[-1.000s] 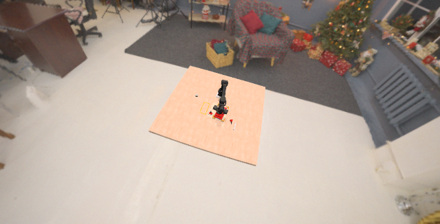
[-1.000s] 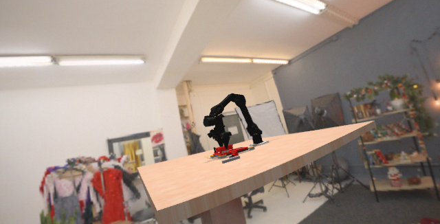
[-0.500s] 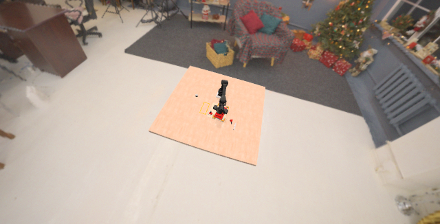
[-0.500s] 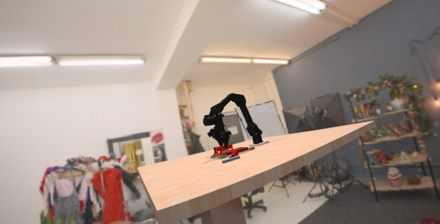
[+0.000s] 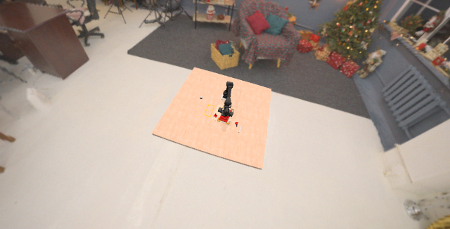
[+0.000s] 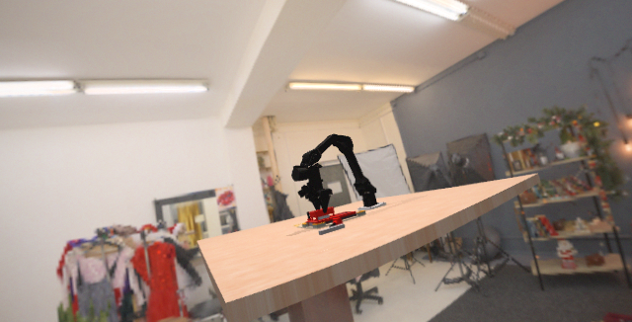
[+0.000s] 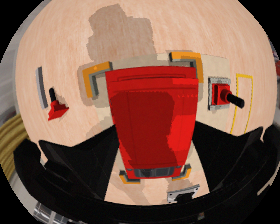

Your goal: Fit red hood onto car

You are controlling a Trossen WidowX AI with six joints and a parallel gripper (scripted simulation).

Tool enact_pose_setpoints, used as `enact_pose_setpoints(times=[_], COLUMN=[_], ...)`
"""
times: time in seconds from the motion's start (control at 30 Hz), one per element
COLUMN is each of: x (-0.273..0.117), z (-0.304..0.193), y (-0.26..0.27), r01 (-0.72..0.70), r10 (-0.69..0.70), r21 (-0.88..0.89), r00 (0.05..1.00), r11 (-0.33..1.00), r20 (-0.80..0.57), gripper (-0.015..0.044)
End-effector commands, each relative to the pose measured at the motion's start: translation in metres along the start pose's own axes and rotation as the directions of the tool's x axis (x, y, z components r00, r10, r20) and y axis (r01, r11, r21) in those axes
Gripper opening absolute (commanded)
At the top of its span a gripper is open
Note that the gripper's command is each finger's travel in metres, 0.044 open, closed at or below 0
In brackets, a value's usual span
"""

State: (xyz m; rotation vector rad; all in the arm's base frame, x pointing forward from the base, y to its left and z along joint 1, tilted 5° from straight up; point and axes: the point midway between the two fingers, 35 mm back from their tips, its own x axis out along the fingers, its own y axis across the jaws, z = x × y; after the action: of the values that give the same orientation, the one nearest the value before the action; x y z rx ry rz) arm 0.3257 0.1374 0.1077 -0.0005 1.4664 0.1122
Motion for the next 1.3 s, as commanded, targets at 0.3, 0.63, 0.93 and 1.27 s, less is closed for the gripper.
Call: enact_pose_setpoints(times=[0.3, 0.63, 0.93, 1.27], x=[0.0055, 0.0091, 0.0119, 0.0108], z=[-0.0002, -0.0003, -0.0003, -0.0003], y=[0.0000, 0.0001, 0.0000, 0.0002], r01=[0.001, 0.001, 0.001, 0.000], r10=[-0.001, -0.001, -0.001, 0.000], r21=[0.000, 0.000, 0.000, -0.002], r00=[1.000, 1.000, 1.000, 1.000], r11=[1.000, 1.000, 1.000, 1.000], r20=[-0.001, 0.000, 0.000, 0.000], gripper=[0.0000, 0.0000, 0.0000, 0.0131])
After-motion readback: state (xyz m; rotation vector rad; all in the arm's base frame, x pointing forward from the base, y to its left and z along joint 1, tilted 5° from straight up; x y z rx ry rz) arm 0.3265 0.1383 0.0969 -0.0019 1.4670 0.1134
